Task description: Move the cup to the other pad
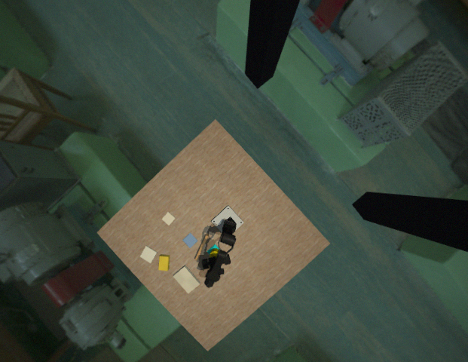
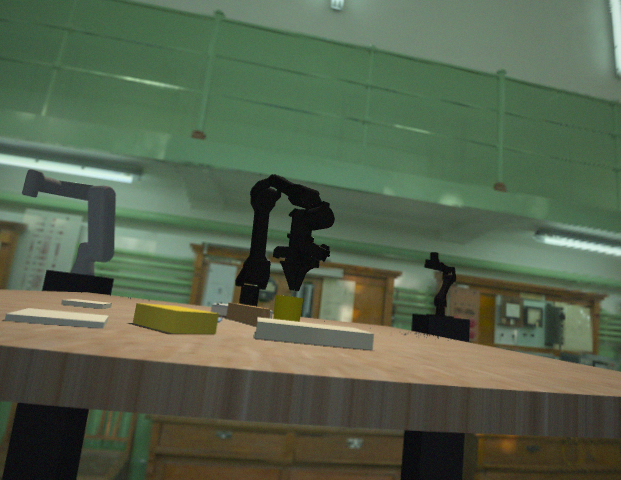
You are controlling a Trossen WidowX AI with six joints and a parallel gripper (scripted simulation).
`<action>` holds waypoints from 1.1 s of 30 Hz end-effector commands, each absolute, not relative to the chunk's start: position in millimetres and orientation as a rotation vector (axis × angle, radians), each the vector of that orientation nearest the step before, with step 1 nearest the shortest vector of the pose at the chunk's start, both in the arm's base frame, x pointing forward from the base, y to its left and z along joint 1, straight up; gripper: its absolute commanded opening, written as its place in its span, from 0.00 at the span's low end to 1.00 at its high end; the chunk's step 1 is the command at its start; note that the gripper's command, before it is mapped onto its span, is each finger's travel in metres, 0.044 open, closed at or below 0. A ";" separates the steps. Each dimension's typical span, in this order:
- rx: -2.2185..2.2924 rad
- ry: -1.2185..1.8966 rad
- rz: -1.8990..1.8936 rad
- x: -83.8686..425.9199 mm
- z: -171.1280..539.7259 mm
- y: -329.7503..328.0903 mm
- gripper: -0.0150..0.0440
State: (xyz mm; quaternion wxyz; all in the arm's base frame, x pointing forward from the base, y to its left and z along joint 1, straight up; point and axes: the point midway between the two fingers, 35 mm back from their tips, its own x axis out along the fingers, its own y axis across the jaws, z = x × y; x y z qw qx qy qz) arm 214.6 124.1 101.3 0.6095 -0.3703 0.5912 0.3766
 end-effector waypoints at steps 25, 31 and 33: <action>-0.856 1.366 0.864 215.5 153.4 124.8 1.00; -0.856 1.366 0.862 214.8 165.0 125.6 1.00; -0.855 1.363 0.870 215.1 160.7 126.1 1.00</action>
